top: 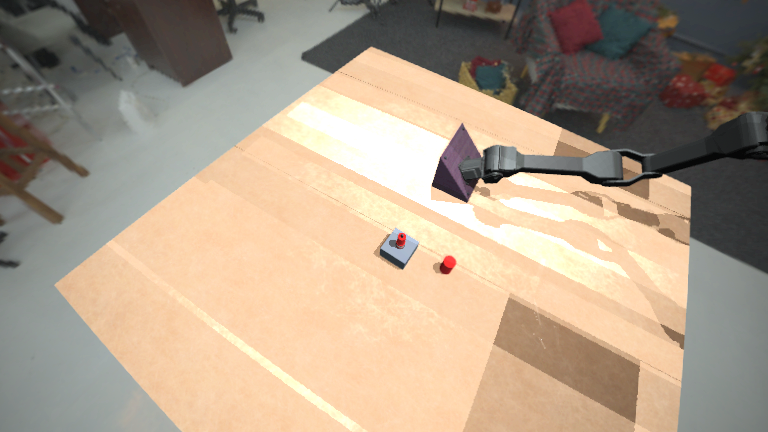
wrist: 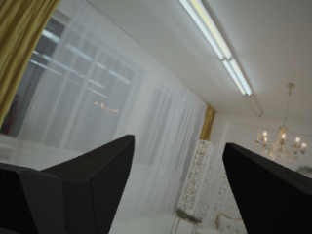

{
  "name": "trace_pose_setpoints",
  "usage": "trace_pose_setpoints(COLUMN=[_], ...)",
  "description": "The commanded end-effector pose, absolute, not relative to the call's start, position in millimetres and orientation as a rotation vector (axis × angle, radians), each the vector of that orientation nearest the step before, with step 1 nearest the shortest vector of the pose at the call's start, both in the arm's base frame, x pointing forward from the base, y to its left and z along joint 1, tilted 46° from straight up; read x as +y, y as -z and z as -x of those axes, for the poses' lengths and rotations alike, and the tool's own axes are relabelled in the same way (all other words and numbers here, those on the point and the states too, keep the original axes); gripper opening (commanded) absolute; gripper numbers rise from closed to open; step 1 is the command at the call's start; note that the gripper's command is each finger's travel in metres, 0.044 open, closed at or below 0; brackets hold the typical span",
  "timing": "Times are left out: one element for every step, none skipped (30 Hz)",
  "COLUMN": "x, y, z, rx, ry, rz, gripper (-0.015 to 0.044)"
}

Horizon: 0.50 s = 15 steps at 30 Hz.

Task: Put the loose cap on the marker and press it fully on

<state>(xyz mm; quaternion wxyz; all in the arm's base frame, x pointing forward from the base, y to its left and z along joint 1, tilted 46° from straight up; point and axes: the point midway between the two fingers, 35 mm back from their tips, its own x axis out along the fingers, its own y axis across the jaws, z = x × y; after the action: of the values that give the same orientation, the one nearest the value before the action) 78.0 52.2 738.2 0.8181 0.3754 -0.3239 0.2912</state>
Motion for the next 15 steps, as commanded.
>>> trace_pose_setpoints(x=[5, -5, -13, -21, -29, -35, -40, -42, -43, -44, -47, -52, -56, -60, -64], y=[-719, -712, -705, -698, -689, -681, -673, -672, -670, -668, -663, -656, -648, -639, -631], z=[-130, -143, -156, -169, -181, -194, -204, -208, -212, -216, -223, -232, -241, -249, -258], rx=[-0.587, -0.557, -0.526, -0.494, -0.461, -0.427, -0.397, -0.398, -0.399, -0.399, -0.387, -0.362, -0.336, -0.309, -0.282], ry=[-0.536, -0.518, -0.500, -0.482, -0.465, -0.448, -0.433, -0.429, -0.424, -0.419, -0.407, -0.389, -0.371, -0.352, -0.334], rz=[-0.938, -0.970, -1.001, -1.031, -1.060, -1.087, -1.110, -1.107, -1.105, -1.102, -1.108, -1.124, -1.140, -1.156, -1.171], gripper=[0.0251, 0.0251, 0.0251, 0.0251, 0.0251, 0.0251, 0.0251, 0.0251, 0.0251, 0.0251, 0.0251, 0.0251, 0.0251, 0.0251, 0.0251])
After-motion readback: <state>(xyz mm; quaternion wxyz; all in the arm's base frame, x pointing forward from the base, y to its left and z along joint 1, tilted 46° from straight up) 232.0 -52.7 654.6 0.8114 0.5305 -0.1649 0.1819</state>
